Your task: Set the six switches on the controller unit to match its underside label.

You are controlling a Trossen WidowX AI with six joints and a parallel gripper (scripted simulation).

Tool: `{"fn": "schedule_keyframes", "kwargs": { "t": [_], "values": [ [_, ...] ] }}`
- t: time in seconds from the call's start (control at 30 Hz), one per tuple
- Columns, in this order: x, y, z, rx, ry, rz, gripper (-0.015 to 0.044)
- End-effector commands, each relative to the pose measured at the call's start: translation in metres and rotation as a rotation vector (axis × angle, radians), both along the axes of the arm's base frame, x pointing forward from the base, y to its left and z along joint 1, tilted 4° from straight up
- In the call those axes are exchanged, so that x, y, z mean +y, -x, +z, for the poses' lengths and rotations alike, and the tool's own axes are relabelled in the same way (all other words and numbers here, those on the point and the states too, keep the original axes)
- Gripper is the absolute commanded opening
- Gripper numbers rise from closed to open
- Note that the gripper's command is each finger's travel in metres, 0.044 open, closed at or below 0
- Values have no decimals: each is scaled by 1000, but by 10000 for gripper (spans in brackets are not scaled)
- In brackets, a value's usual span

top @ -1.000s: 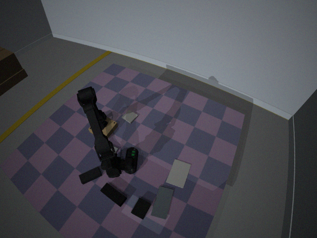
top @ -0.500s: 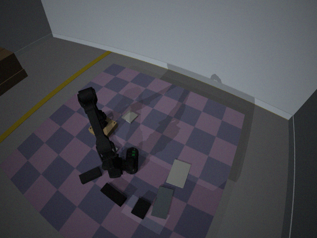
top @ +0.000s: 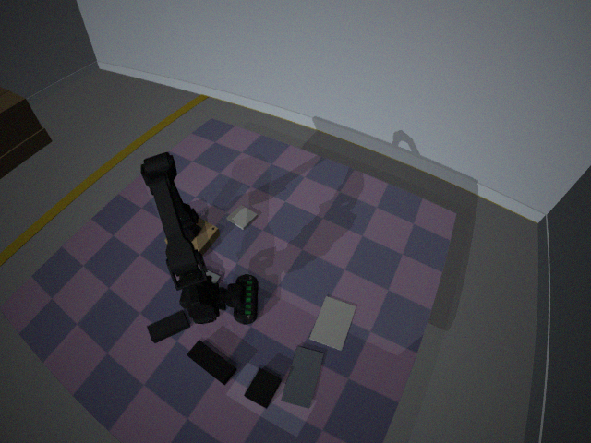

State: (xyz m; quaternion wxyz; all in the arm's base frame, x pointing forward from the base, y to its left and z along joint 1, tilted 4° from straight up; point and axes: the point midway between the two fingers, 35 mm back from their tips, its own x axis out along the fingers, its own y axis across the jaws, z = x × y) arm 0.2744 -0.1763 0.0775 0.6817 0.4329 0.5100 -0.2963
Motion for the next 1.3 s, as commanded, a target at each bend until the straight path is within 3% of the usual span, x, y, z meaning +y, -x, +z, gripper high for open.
{"fn": "schedule_keyframes", "kwargs": {
  "t": [0.0, 0.43, 1.27],
  "values": [
    [13, -2, 0, 34, -3, 8, 0],
    [113, 0, 16, 262, 128, 40, 0],
    [112, -2, -15, 264, 126, 40, 0]
  ]
}}
